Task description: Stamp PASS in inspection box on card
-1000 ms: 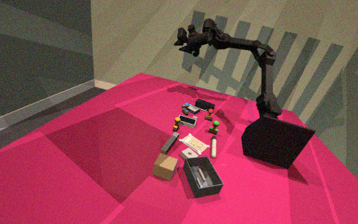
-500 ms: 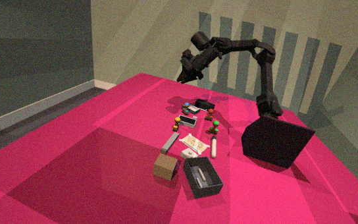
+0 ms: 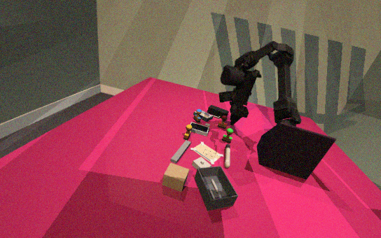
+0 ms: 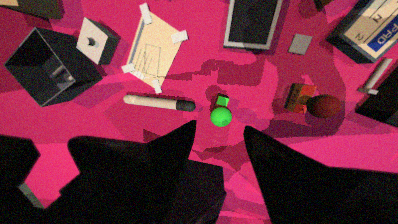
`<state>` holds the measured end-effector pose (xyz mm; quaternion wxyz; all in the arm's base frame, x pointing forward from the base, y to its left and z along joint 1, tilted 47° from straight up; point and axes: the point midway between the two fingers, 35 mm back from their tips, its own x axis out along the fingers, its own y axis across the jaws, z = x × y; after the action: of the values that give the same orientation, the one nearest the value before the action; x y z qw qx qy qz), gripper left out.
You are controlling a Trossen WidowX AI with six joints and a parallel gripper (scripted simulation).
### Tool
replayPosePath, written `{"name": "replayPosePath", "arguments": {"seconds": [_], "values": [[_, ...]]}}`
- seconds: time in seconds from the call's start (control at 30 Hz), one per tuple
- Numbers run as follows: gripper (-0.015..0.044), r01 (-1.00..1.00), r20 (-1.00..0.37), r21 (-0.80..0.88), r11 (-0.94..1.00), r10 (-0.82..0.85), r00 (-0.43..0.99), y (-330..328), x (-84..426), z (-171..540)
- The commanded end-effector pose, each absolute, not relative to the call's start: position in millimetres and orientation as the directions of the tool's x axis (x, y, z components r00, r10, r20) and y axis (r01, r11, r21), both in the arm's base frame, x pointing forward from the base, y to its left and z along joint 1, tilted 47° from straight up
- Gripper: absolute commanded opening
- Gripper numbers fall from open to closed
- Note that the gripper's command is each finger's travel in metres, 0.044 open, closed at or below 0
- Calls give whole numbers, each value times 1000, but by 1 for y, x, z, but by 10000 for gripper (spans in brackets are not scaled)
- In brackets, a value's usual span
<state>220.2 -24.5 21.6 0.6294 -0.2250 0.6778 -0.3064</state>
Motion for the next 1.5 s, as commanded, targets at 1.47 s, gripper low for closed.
{"name": "replayPosePath", "arguments": {"seconds": [1.47], "values": [[225,67,-692,-721,690,-710,-132,-75,204,-24]]}}
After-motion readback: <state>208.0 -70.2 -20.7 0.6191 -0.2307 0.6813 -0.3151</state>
